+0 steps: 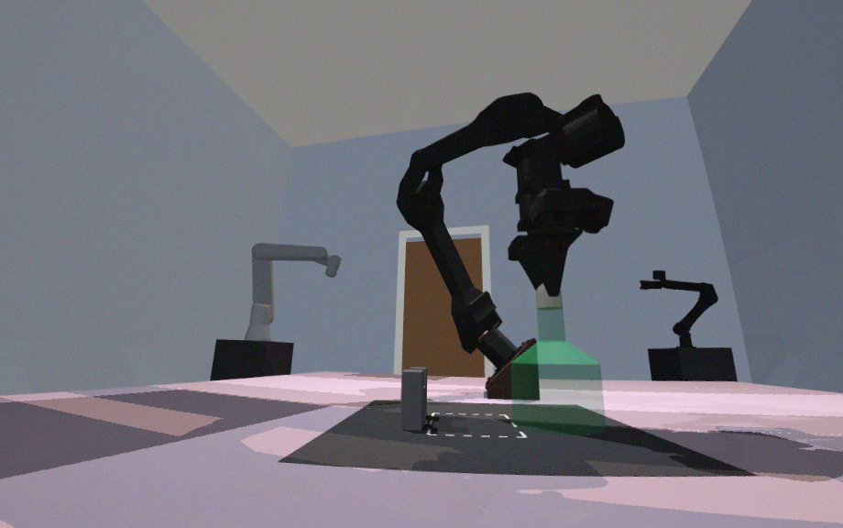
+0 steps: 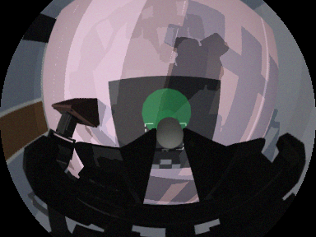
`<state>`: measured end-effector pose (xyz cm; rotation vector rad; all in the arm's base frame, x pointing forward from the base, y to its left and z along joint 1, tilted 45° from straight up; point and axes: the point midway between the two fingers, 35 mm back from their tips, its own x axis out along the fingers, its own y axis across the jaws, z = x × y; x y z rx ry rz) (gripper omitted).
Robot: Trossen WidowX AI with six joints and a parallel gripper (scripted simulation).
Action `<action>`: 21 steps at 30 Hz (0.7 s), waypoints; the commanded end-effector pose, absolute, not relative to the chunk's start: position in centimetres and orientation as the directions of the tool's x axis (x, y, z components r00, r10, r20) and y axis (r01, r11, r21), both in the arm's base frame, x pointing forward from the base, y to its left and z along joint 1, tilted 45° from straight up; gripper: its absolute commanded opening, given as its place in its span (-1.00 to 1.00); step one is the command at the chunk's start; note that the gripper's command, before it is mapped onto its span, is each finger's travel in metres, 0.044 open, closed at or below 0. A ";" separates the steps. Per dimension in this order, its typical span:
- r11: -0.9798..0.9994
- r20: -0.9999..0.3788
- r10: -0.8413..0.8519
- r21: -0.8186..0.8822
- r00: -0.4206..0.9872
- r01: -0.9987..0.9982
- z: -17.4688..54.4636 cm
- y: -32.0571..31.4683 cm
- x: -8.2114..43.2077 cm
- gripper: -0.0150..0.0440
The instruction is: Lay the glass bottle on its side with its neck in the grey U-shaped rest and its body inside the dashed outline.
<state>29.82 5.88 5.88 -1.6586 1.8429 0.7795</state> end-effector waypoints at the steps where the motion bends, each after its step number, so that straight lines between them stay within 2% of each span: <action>1: 0.071 -0.719 -0.688 0.068 -0.099 -0.995 5.9 5.8 29.8 -0.08; 21: 0.082 -0.735 -0.670 0.067 -0.104 -0.994 7.5 4.9 29.9 -0.08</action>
